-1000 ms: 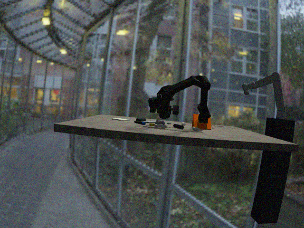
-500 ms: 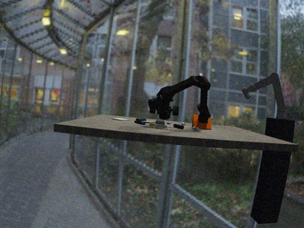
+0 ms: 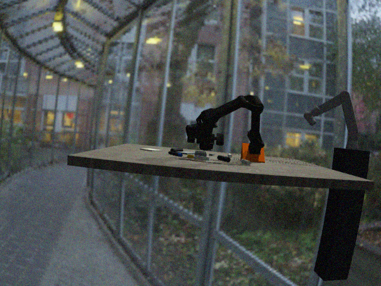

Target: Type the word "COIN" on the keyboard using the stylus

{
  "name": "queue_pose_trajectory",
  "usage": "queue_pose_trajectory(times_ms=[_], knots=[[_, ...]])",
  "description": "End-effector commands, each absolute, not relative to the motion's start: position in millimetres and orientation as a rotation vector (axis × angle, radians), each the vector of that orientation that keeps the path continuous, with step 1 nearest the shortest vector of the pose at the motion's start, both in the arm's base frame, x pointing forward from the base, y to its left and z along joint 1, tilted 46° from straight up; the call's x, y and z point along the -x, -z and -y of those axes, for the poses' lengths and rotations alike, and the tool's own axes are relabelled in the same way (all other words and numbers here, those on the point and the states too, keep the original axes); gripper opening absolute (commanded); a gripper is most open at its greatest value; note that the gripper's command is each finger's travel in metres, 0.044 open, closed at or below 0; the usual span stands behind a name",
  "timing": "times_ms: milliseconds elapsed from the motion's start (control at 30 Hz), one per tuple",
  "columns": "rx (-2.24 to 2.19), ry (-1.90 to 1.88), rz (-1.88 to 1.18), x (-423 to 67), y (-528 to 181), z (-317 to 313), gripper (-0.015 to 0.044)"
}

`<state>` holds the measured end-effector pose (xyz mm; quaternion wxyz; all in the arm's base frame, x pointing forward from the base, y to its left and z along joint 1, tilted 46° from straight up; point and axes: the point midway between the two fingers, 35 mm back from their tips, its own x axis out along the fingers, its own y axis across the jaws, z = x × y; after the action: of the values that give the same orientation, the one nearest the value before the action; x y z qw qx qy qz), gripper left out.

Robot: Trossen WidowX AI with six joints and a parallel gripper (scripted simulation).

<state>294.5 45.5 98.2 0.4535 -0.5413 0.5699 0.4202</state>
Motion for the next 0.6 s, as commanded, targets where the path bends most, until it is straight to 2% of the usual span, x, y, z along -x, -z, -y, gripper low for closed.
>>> queue_pose_trajectory(times_ms=[0, 233, 567], knots=[[1.333, -1.04, -1.405, -294.4, -100.7, -43.4, 0.0081], [1.334, -1.039, -1.406, -292.7, -122.6, -20.1, 0.0081], [1.33, -1.039, -1.405, -292.7, -121.6, -21.2, 0.0078]])
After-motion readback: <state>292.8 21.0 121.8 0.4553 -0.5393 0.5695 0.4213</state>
